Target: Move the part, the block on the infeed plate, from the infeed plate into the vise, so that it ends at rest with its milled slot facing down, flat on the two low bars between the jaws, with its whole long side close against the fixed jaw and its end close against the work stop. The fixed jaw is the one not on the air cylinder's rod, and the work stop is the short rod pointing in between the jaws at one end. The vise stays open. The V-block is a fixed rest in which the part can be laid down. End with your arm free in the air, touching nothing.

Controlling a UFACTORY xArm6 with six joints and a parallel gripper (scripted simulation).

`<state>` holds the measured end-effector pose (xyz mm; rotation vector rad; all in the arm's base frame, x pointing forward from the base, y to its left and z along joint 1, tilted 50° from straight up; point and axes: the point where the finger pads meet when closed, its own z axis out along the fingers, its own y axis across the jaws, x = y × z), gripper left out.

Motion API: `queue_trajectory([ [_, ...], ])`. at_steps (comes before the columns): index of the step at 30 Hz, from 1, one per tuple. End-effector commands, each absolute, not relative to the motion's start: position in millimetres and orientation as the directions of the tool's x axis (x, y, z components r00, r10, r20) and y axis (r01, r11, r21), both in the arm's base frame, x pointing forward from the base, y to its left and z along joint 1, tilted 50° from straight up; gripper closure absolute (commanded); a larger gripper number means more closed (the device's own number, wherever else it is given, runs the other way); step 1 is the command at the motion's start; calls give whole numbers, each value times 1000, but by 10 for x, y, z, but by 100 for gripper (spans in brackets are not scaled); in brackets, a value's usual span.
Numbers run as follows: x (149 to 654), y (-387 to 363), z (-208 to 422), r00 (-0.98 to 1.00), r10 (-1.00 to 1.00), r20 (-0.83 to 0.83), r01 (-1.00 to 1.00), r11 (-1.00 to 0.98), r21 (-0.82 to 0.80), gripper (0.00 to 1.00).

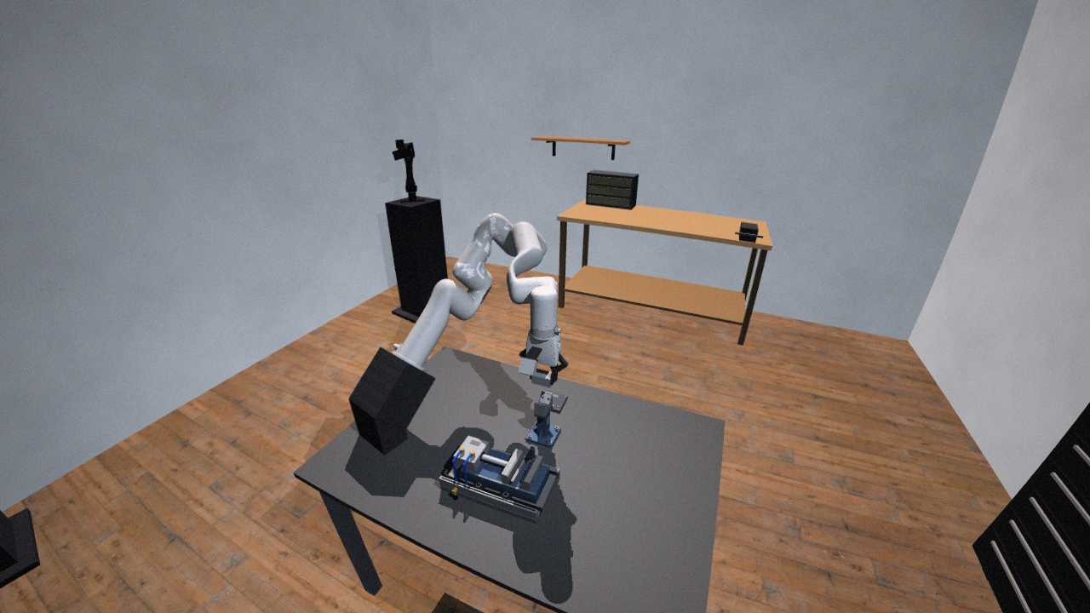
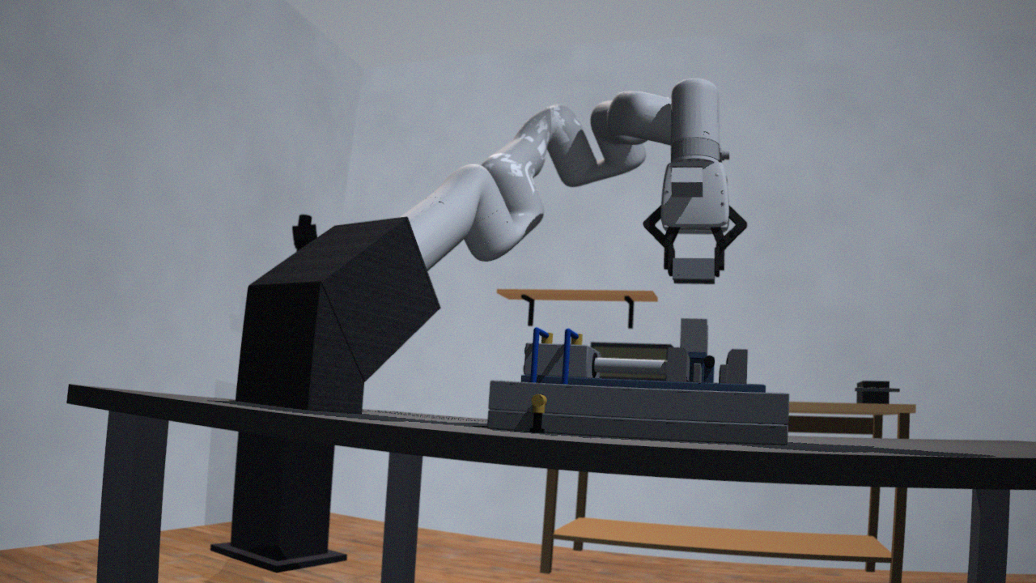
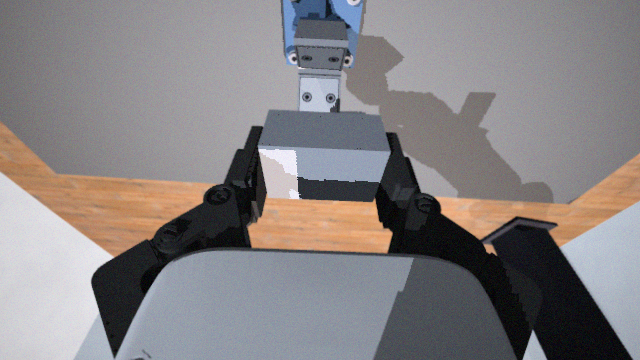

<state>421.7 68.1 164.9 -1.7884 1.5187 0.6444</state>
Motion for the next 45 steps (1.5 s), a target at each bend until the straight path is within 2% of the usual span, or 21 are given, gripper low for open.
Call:
queue_trajectory([
  [1,4235,663,1650,183,-637,-749,-981,-66,-183,100],
  [21,4361,524,1532,35,-642,-766,-997,29,-70,100],
  [45,4713,30,1042,-451,-551,-702,-890,337,307,100],
])
